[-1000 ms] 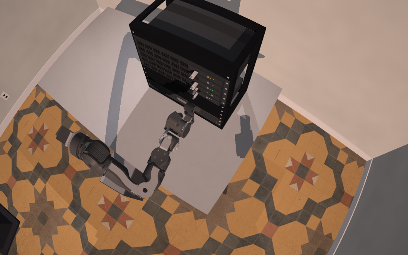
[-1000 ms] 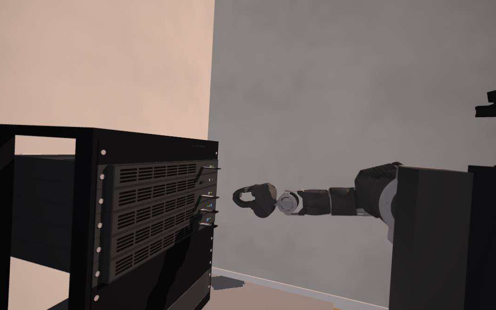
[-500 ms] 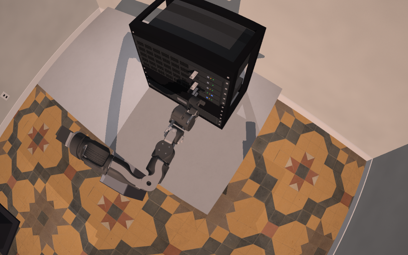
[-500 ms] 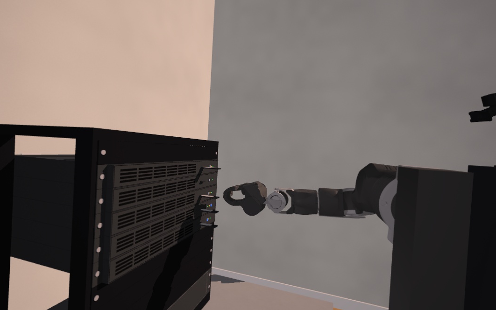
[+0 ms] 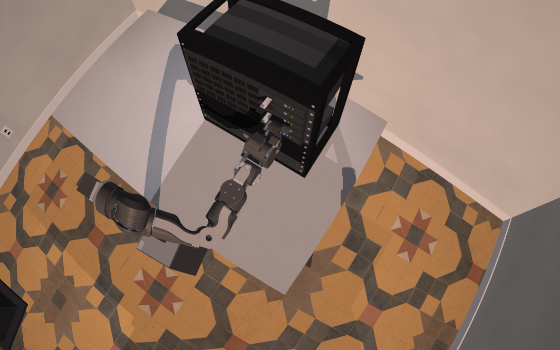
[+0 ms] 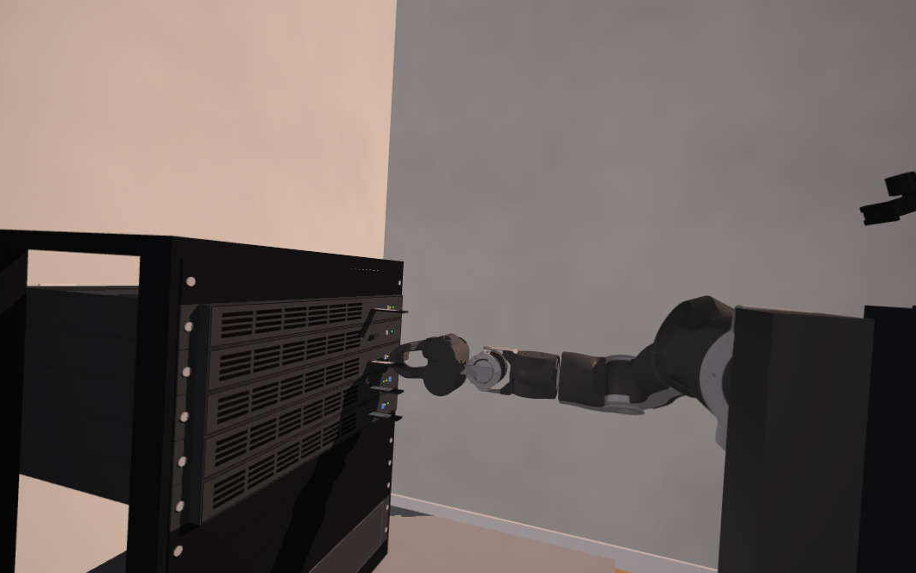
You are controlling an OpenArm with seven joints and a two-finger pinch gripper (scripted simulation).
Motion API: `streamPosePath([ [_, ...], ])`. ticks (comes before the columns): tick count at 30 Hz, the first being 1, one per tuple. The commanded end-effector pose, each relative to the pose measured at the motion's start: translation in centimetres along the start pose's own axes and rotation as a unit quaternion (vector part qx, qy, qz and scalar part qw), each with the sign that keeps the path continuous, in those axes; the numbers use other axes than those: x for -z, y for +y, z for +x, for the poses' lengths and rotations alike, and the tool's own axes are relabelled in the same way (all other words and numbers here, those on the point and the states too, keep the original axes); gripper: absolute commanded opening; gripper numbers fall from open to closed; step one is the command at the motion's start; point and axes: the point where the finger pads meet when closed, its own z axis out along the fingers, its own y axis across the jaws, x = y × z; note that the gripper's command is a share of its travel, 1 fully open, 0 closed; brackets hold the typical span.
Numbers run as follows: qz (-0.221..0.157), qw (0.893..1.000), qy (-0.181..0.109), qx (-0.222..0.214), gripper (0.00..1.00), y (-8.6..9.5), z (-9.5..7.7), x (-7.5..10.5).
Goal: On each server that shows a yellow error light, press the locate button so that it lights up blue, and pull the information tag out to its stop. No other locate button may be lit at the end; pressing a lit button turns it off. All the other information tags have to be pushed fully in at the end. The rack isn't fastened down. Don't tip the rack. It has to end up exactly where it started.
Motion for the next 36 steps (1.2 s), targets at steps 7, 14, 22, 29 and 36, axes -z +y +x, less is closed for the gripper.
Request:
streamPosePath([
  [7,0.006,1.000,0.006,0.003,0.00,-0.3,0.2,-0.8],
  [14,0.006,1.000,0.006,0.003,0.00,-0.3,0.3,-1.1],
  [22,0.006,1.000,0.006,0.003,0.00,-0.3,0.3,-1.1],
  [29,0.006,1.000,0.006,0.003,0.00,-0.3,0.3,-1.1],
  [36,0.006,1.000,0.006,0.003,0.00,-0.4,0.5,-1.1],
])
